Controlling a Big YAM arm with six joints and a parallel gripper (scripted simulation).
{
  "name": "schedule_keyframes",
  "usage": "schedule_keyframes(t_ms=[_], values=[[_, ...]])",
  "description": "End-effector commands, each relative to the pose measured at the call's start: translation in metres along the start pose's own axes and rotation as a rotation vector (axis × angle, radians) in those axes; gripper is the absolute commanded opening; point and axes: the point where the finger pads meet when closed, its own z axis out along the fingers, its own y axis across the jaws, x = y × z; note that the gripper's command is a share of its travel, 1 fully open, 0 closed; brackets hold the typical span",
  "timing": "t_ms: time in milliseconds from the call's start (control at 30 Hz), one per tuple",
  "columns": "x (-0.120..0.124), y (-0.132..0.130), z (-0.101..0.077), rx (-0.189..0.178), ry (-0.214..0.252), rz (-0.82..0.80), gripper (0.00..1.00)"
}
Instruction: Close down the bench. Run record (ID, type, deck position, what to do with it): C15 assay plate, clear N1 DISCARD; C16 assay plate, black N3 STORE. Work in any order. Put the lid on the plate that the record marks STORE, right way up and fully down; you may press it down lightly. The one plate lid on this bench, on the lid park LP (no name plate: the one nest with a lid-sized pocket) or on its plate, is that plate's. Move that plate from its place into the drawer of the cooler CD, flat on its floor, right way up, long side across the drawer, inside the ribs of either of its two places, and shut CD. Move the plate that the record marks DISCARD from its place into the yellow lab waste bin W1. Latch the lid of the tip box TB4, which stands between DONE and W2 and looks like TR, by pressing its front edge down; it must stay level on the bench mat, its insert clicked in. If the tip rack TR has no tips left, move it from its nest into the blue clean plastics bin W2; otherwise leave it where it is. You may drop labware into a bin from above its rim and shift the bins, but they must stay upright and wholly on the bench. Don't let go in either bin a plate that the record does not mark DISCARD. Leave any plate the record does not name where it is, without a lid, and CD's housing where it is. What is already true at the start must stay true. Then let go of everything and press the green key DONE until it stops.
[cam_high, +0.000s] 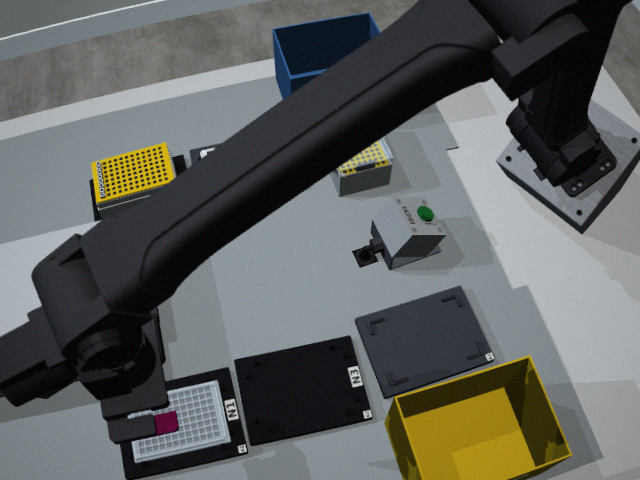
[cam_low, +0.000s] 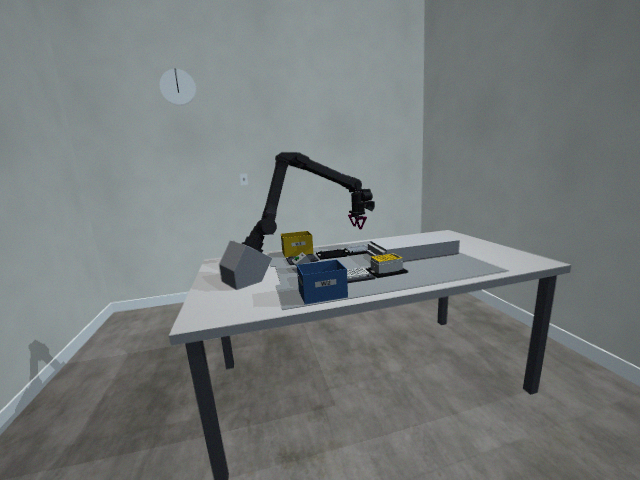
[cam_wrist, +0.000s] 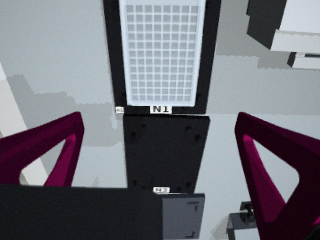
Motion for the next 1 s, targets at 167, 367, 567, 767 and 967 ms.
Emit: schedule_keyframes(t_ms=[167, 367, 567, 767, 967], values=[[-0.004, 0.001, 0.005, 0.002, 0.006, 0.008, 1.00], [-0.002, 0.000, 0.011, 0.002, 0.007, 0.008, 1.00], [-0.002, 0.004, 0.019, -0.003, 0.004, 0.002, 1.00], [-0.002, 0.002, 0.024, -0.001, 0.003, 0.005, 1.00], [-0.002, 0.002, 0.033, 0.000, 0.003, 0.005, 1.00]])
